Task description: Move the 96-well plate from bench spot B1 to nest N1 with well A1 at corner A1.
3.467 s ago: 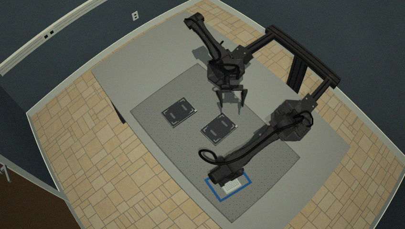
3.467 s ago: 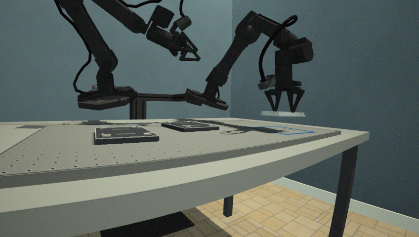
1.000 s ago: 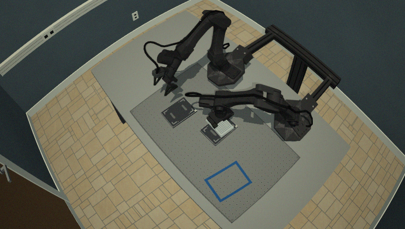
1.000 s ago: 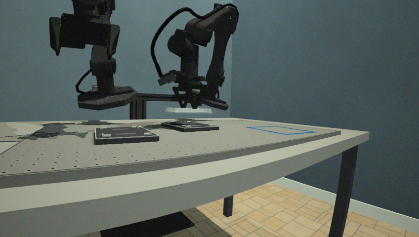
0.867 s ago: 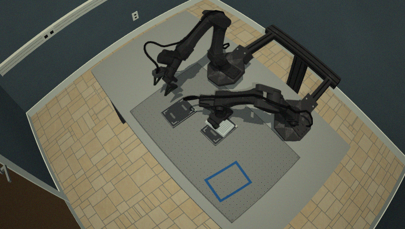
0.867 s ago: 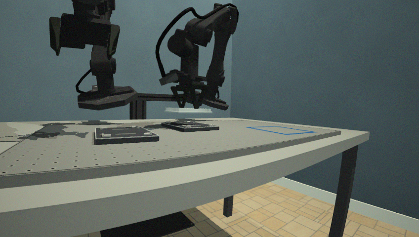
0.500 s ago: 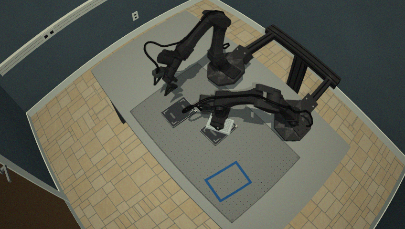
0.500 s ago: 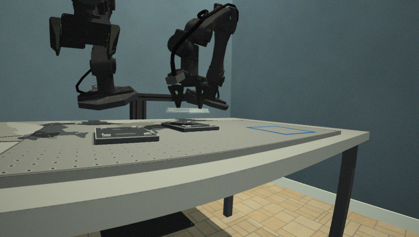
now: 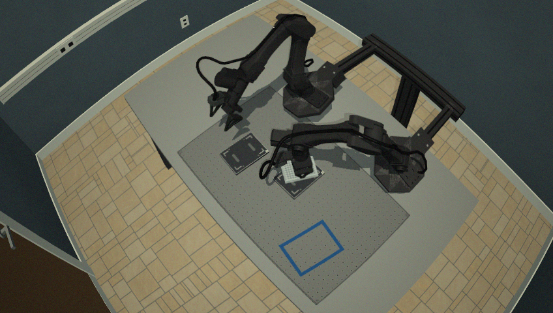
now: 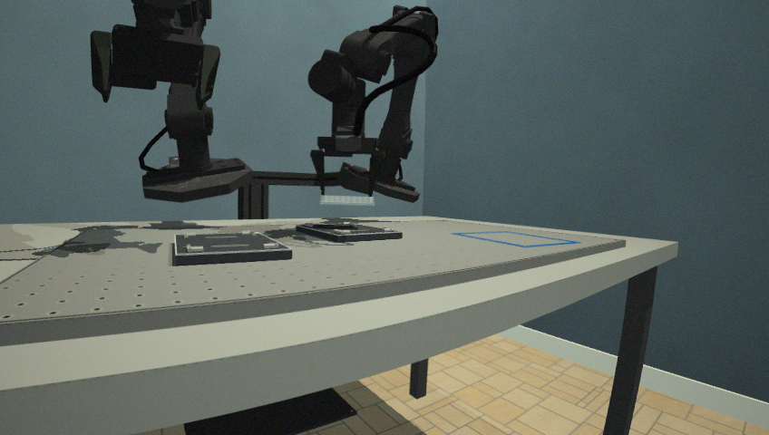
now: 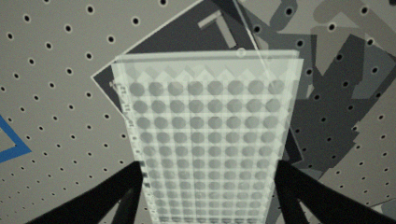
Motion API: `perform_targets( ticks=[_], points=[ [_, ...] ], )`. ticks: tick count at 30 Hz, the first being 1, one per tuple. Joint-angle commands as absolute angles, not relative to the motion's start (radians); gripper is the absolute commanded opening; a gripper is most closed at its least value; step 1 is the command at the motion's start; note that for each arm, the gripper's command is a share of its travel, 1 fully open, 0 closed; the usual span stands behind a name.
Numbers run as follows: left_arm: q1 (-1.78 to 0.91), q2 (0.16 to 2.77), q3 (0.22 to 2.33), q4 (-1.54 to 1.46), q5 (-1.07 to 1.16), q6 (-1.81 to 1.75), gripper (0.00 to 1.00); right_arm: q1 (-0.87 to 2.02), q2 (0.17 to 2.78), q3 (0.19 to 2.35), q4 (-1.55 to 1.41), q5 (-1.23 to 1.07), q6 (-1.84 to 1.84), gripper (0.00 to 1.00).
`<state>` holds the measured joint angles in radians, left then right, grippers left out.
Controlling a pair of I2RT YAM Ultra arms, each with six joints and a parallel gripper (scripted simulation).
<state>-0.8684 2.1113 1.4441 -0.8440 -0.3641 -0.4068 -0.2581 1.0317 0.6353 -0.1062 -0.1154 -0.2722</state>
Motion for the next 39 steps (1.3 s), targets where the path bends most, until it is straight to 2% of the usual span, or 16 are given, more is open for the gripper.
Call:
perform_targets(
  ticks=[1,11,39],
  points=[
    [-0.866,2.129,1.472,-0.868,-0.352,-0.614,0.76,-0.262,1.014,0.657,-0.111,-0.12,-0.275,1.0],
    [-0.864,2.136,1.486,-0.881,-0.351,-0.921,0.76,-0.262,1.014,0.657,-0.111,-0.12,-0.275,1.0],
    [-0.852,2.169,1.453,-0.814,-0.355,-0.905,0.76,-0.262,1.014,0.657,-0.111,-0.12,-0.275,1.0]
  ],
)
